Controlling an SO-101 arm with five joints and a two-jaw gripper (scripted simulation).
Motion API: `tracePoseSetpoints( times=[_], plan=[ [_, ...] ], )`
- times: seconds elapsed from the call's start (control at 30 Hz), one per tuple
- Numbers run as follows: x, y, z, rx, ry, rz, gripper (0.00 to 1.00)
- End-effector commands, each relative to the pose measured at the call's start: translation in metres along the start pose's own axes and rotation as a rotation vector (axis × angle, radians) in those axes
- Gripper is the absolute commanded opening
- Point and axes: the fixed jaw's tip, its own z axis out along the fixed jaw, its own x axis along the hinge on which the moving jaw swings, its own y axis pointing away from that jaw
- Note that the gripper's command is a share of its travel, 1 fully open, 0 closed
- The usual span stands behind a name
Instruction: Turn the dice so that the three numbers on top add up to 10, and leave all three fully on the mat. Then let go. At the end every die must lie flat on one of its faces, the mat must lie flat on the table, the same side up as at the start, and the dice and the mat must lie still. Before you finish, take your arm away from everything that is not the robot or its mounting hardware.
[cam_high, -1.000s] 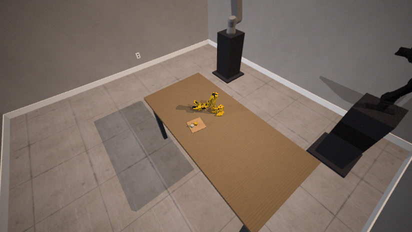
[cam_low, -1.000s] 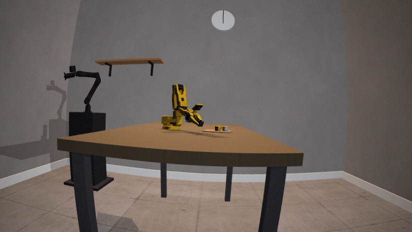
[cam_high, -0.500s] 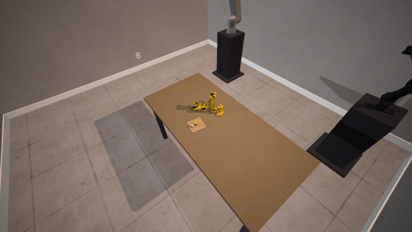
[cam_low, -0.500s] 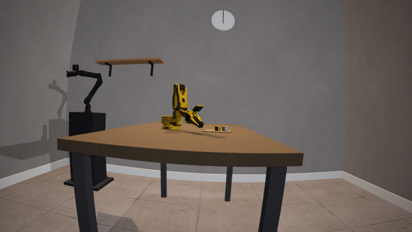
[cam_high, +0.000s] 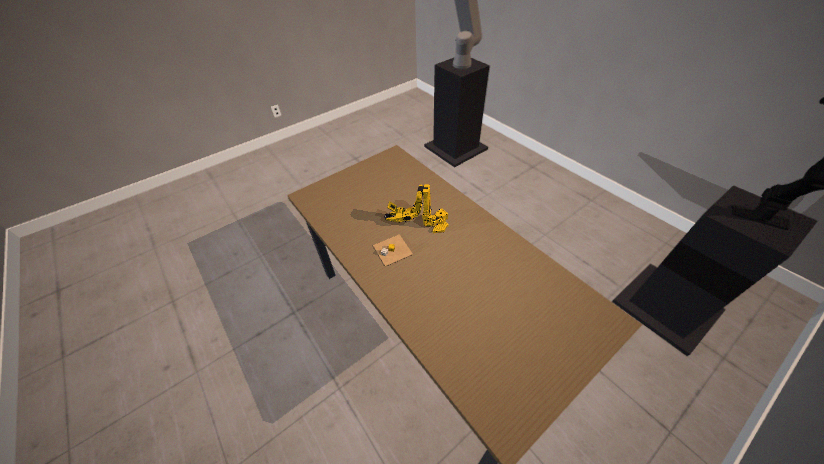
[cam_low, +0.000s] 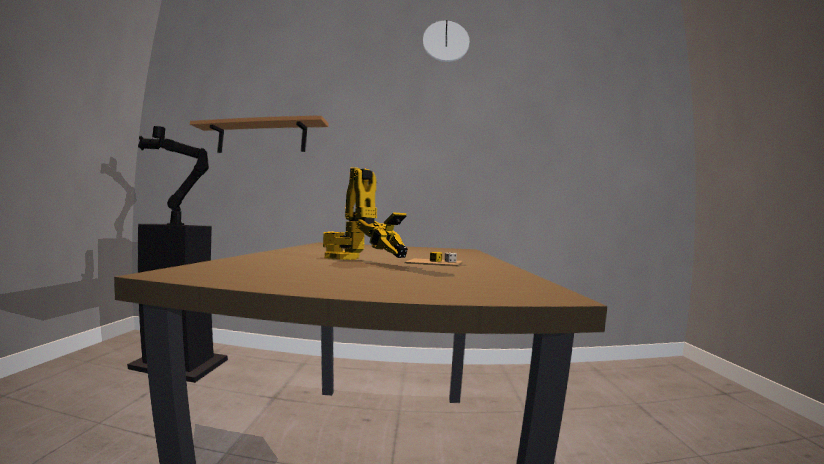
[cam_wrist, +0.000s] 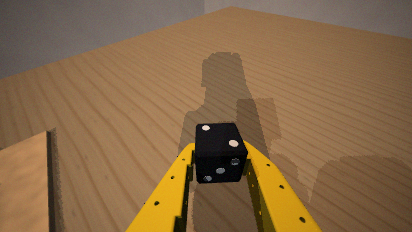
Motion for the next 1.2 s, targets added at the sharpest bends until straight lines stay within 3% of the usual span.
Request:
tracePoseSetpoints(
  times=[0.0, 1.17],
  plan=[
    [-0.010, -0.002, 0.003, 0.008, -0.056, 0.013, 0.00],
    [0.002, -0.002, 0.008, 0.008, -0.056, 0.013, 0.00]
  ],
)
